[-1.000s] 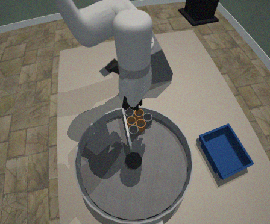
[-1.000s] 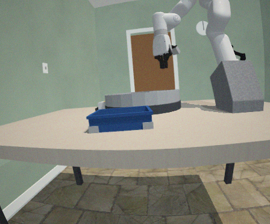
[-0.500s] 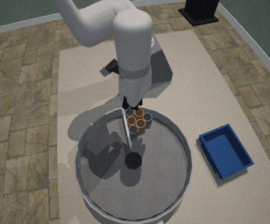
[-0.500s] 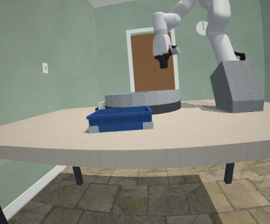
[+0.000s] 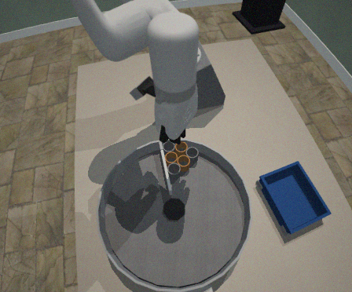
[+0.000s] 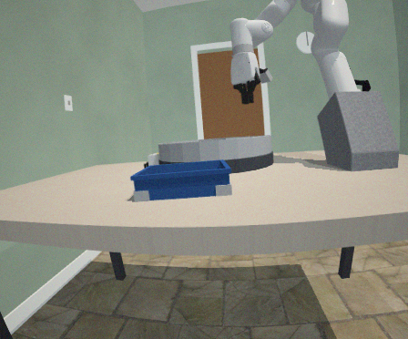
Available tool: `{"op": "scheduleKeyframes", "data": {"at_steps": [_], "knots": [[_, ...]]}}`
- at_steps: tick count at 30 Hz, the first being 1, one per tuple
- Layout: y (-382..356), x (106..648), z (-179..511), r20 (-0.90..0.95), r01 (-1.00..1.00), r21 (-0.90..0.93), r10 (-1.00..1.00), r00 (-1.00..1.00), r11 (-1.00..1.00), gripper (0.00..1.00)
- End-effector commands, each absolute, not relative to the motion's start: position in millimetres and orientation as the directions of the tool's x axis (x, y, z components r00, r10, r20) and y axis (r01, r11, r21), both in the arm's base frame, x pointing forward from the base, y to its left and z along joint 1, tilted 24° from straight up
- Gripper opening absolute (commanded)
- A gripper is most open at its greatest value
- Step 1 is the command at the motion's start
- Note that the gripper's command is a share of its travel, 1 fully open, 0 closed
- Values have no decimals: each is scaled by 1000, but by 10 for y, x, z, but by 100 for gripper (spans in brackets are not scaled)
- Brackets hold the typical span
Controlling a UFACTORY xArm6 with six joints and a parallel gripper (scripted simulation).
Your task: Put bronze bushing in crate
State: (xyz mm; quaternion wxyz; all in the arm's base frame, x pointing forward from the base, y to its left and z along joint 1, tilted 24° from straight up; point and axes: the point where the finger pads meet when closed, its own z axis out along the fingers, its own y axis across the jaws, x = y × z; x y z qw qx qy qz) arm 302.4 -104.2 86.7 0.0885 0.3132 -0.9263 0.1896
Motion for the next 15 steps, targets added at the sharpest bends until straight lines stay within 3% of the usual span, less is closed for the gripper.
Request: {"op": "scheduleKeyframes", "data": {"at_steps": [1,15], "knots": [[-1041,3036,876,280,-613,-298,-547,-789,731,15],[-1041,3038,872,279,-617,-295,-552,-786,730,11]]}}
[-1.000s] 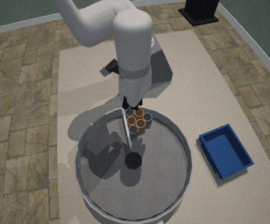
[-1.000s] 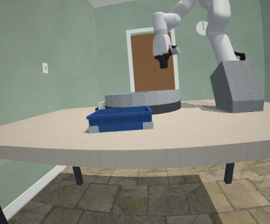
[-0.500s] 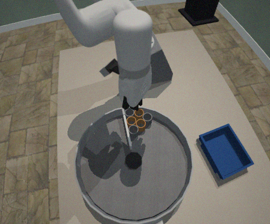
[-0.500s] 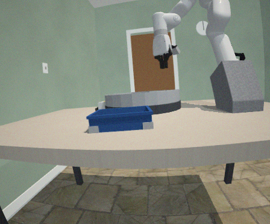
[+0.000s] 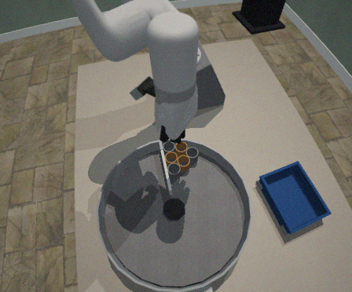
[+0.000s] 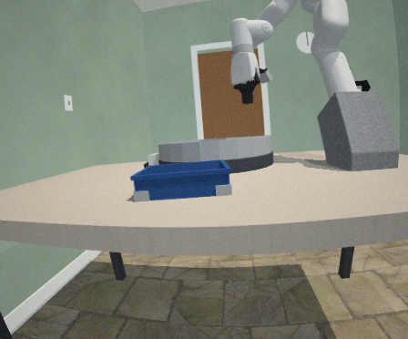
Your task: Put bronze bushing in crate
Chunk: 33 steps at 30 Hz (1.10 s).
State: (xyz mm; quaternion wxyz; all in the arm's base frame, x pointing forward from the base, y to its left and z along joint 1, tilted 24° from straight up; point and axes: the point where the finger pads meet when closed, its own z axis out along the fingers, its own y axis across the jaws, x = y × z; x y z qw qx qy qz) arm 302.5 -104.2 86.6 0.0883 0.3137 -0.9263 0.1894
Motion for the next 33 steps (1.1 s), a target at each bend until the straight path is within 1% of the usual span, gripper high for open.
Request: {"op": "scheduleKeyframes", "data": {"at_steps": [1,9,22,33], "knots": [[-1041,3038,870,278,-618,-294,-554,-785,729,11],[-1044,3045,847,270,-637,-280,-578,-770,718,11],[-1062,3072,757,228,-713,-225,-675,-701,664,11],[-1096,3094,611,160,-809,-134,-793,-588,573,11]]}}
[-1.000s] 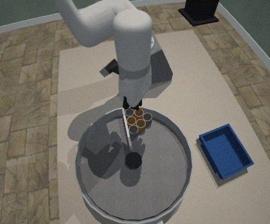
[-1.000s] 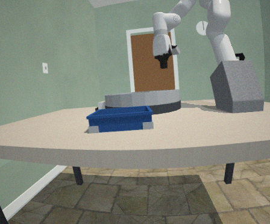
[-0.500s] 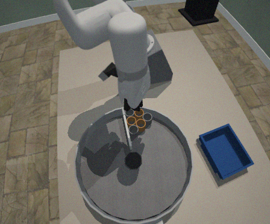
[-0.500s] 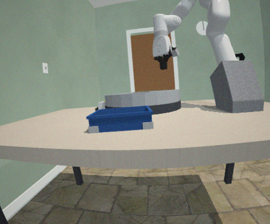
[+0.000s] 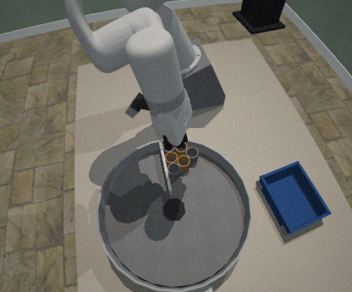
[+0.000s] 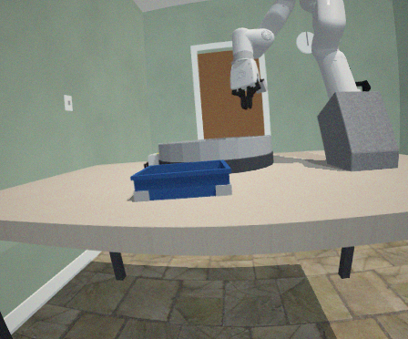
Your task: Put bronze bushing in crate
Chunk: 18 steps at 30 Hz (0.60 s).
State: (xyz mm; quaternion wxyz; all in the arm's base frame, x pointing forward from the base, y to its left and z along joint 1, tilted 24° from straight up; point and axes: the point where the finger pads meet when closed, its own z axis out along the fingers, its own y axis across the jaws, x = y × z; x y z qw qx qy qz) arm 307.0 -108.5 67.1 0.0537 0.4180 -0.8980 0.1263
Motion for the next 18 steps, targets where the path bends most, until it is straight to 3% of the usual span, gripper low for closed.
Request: {"op": "scheduleKeyframes", "data": {"at_steps": [1,18], "knots": [[-1099,3097,597,152,-818,-126,-804,-576,562,11],[-1157,3144,394,14,-929,-24,-929,-370,370,11]]}}
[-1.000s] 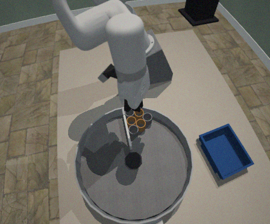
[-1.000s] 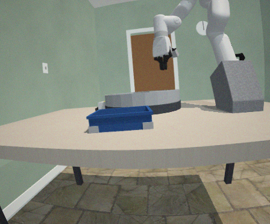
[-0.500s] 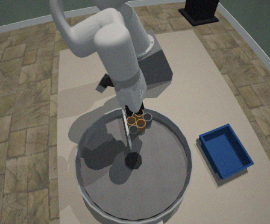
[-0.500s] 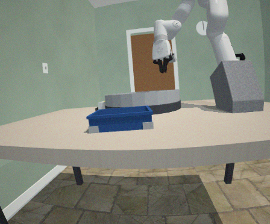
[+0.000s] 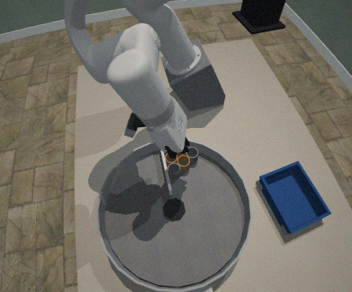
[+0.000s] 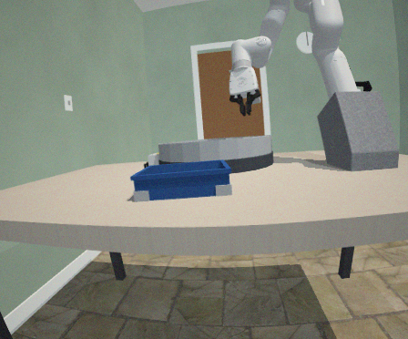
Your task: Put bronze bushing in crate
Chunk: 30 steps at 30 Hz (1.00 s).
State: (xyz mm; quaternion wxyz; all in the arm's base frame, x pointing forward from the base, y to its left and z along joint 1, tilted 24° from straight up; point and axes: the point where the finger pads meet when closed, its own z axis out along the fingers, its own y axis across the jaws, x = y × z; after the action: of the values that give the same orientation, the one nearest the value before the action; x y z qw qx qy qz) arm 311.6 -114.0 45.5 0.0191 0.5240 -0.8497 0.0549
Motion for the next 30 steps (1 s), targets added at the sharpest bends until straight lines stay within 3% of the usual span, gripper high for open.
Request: {"op": "scheduleKeyframes", "data": {"at_steps": [1,30], "knots": [[-1160,3147,381,4,-935,-18,-935,-356,355,11],[-1242,3216,77,-239,-998,62,-971,-24,9,11]]}}
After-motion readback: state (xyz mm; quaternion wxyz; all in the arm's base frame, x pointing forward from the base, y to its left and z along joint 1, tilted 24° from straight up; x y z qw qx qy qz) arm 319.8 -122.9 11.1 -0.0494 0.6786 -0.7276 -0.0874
